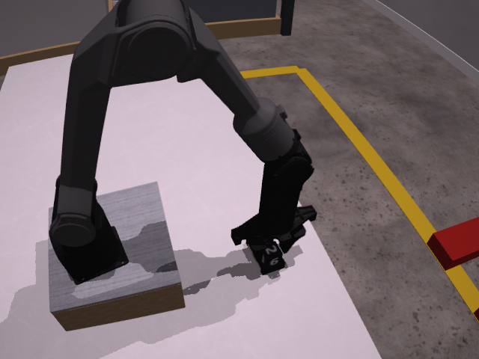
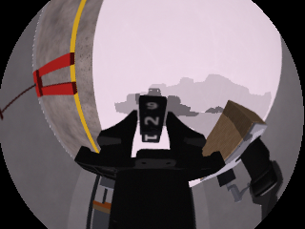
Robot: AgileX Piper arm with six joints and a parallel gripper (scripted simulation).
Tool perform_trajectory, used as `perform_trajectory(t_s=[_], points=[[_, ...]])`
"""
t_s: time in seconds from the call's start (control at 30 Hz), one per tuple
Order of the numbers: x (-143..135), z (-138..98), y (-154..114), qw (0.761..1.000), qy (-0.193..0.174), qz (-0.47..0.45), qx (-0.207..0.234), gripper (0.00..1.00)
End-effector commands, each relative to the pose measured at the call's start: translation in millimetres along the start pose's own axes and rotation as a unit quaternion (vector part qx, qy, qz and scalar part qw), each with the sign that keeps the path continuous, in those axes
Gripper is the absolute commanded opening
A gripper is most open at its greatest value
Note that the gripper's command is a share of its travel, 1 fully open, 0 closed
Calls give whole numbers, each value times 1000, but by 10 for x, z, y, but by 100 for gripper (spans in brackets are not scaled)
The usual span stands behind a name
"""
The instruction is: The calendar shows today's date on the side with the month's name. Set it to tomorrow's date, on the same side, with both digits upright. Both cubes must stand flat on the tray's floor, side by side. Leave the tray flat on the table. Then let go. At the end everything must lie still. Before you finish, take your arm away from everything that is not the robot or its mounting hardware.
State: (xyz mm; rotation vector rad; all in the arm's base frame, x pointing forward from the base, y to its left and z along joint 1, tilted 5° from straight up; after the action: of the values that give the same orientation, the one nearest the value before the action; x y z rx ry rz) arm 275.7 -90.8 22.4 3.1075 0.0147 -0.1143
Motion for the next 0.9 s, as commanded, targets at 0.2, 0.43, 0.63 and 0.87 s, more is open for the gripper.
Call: perform_trajectory(t_s=[0.2, 0.43, 0.63, 0.87], points=[[12, -273, 2, 1000, 3, 0, -1, 63], [10, -642, 0, 1000, 3, 0, -1, 63], [8, -810, 1, 1000, 3, 0, -1, 63], [5, -817, 0, 1000, 2, 0, 0, 100]])
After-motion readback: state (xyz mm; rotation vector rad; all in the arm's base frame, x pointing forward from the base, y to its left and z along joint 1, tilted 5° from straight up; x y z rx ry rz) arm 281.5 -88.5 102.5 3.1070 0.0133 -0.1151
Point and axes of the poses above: the point where the finger pads meet when closed, its own z axis out along the fingers, its own x axis across the jaws, y = z × x, the point moved 9 cm from there along -z, back along the fingers, and after that the axes turned 7 degrees about -z, right-handed, at the moved point
